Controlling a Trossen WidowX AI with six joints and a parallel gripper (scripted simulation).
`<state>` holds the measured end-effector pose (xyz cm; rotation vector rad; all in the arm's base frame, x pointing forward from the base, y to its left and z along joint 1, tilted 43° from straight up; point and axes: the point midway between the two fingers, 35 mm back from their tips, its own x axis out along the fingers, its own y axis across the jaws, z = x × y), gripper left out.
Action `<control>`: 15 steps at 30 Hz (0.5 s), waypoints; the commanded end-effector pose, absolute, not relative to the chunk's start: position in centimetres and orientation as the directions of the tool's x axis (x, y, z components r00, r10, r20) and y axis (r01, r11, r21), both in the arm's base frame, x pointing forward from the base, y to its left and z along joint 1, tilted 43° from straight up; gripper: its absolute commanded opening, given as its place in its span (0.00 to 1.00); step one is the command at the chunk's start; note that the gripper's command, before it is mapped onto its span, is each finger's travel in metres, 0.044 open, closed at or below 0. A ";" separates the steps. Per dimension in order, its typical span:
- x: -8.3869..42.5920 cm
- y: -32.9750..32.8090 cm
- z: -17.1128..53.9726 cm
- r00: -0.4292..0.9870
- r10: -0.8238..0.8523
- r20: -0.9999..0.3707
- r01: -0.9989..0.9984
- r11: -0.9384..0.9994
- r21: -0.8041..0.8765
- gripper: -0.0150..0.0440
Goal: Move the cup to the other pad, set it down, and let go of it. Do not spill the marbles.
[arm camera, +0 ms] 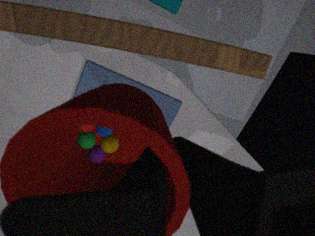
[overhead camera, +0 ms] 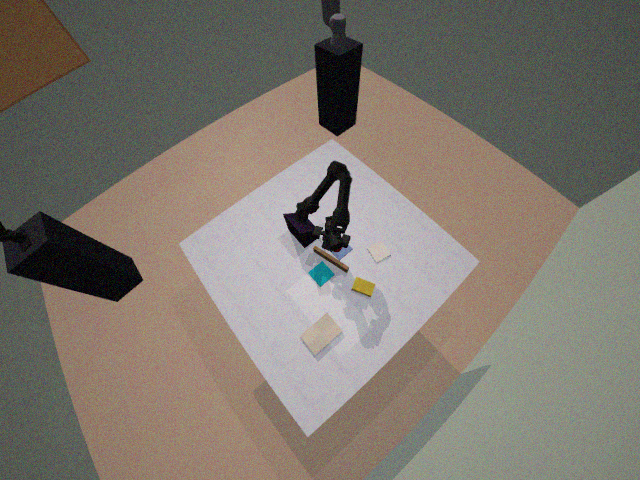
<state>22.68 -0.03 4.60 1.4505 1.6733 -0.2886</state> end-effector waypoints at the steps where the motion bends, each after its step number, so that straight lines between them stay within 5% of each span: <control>1: 23.0 -0.7 4.1 0.068 0.680 -0.730 0.884 0.298 0.360 0.25; 15: 23.4 -2.6 2.5 0.069 0.679 -0.731 0.884 0.299 0.361 0.25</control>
